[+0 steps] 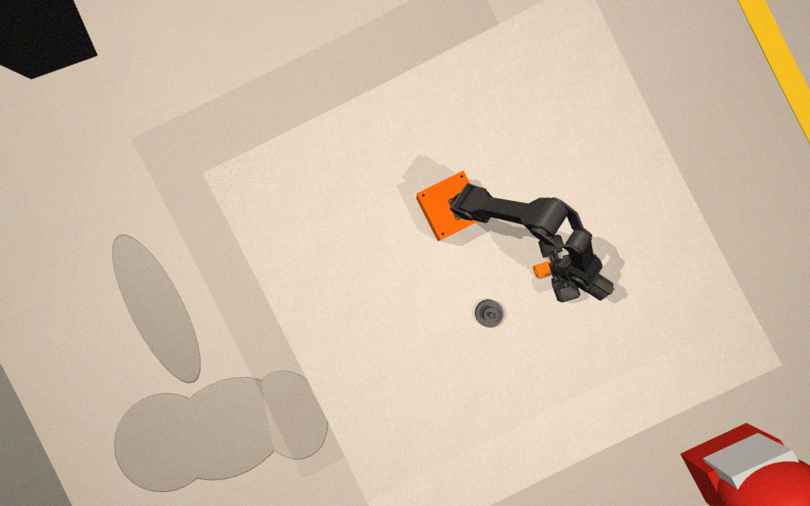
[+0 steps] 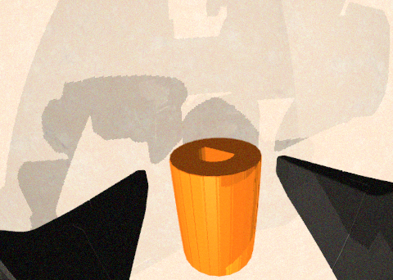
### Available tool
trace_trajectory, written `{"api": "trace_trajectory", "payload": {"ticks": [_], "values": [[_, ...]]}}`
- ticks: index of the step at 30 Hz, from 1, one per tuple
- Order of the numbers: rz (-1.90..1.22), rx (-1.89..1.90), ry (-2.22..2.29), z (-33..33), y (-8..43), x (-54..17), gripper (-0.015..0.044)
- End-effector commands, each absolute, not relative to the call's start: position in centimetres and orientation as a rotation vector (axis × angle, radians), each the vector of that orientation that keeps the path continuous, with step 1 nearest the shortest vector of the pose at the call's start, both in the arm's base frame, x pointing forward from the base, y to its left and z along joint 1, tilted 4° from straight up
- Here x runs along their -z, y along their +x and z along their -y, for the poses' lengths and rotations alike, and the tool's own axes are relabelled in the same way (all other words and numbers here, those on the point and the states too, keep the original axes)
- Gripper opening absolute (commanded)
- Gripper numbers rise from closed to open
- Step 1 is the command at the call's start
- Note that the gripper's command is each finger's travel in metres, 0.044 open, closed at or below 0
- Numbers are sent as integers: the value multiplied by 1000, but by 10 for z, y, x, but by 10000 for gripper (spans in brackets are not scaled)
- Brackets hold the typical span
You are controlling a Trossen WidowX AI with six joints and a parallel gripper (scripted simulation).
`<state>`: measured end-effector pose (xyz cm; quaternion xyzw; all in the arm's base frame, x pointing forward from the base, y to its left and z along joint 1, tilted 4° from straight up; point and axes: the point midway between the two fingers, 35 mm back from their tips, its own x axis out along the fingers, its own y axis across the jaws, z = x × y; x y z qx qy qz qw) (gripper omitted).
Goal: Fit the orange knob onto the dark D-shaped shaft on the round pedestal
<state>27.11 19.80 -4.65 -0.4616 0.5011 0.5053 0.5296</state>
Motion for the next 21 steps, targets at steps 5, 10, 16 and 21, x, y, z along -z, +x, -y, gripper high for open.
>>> {"api": "trace_trajectory", "payload": {"ticks": [5, 10, 16, 21], "values": [[-1200, -1202, -1103, -198, 271, 48, 240], [-1200, -1202, -1103, -198, 271, 48, 240], [-1200, -1202, -1103, -198, 271, 48, 200], [-1200, -1202, -1103, -198, 271, 48, 179]]}}
